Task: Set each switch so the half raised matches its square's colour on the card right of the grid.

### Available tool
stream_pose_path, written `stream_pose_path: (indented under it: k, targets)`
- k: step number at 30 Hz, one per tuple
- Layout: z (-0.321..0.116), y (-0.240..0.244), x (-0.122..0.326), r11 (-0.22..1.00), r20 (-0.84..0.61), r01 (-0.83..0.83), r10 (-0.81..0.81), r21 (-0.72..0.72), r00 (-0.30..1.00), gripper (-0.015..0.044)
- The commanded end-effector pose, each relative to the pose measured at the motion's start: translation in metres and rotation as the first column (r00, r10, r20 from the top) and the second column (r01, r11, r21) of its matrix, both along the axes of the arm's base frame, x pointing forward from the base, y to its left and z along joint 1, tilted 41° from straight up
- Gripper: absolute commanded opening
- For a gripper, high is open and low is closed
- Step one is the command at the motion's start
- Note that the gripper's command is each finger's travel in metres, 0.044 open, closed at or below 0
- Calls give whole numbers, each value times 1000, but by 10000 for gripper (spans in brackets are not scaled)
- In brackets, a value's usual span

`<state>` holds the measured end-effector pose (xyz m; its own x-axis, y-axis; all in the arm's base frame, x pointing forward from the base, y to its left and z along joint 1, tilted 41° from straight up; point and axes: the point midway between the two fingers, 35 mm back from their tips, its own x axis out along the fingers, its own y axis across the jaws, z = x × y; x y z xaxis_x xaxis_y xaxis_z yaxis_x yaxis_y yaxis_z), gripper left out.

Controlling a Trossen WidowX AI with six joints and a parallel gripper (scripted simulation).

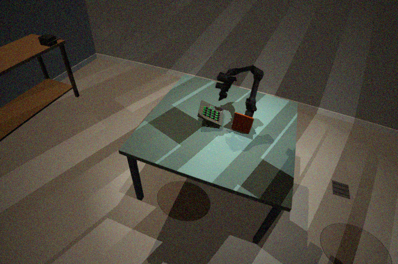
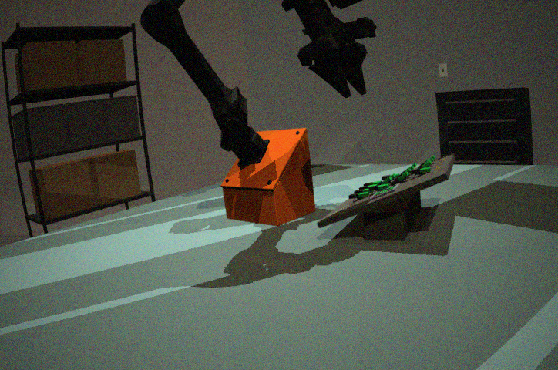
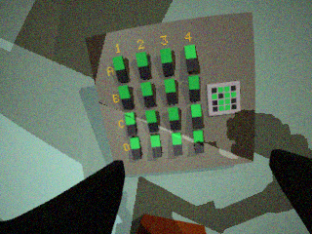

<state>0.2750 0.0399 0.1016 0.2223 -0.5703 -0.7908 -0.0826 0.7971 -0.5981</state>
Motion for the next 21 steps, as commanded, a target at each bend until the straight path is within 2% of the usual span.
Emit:
stream_pose_path:
  k: [1,11,15,19,21]
  targets:
    - [-2,1,1,1000,0,-1,1,-1,1000,374]
    - [-105,19,71,998,-18,-44,43,-39,999,111]
    - [-114,20,74,998,-20,-47,46,-41,999,6]
    - [-116,18,75,998,-21,-46,45,-42,999,0]
    - [-132,6,81,998,-33,-36,35,-44,999,0]
